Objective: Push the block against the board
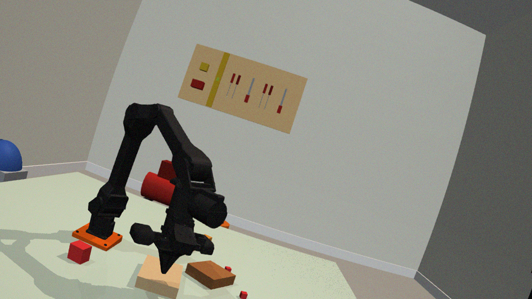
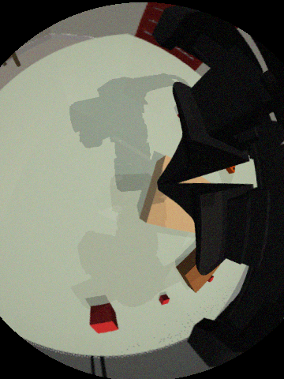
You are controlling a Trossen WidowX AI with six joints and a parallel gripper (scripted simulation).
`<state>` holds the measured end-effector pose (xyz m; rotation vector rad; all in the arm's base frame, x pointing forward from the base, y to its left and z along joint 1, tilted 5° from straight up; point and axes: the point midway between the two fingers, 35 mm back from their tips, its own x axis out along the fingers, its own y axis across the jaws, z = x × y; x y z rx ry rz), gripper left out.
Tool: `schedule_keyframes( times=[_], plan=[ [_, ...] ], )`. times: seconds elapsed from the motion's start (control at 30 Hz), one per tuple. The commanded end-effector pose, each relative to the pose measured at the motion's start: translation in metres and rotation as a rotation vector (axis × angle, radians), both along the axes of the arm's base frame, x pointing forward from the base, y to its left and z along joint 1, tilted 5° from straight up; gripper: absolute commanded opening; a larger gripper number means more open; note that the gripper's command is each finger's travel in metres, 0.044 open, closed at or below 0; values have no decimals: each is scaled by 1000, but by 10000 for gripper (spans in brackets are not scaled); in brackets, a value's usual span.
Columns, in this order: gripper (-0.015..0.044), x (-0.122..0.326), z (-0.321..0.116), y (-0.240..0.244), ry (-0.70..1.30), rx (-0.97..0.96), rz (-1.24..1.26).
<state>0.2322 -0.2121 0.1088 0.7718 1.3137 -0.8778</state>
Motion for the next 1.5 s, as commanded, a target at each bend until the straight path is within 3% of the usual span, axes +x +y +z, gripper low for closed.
schedule_keyframes(
  times=[0.0,0.3,0.53,0.7,1.47],
  plan=[
    [0,-15,-1,-7,-14,9,-151],
    [0,-41,-1,-21,-39,17,-422],
    [0,-41,-4,-21,-40,17,-427],
    [0,-39,-56,-26,-39,17,-427],
    [0,-38,-58,1,-39,20,-427]
  ],
)
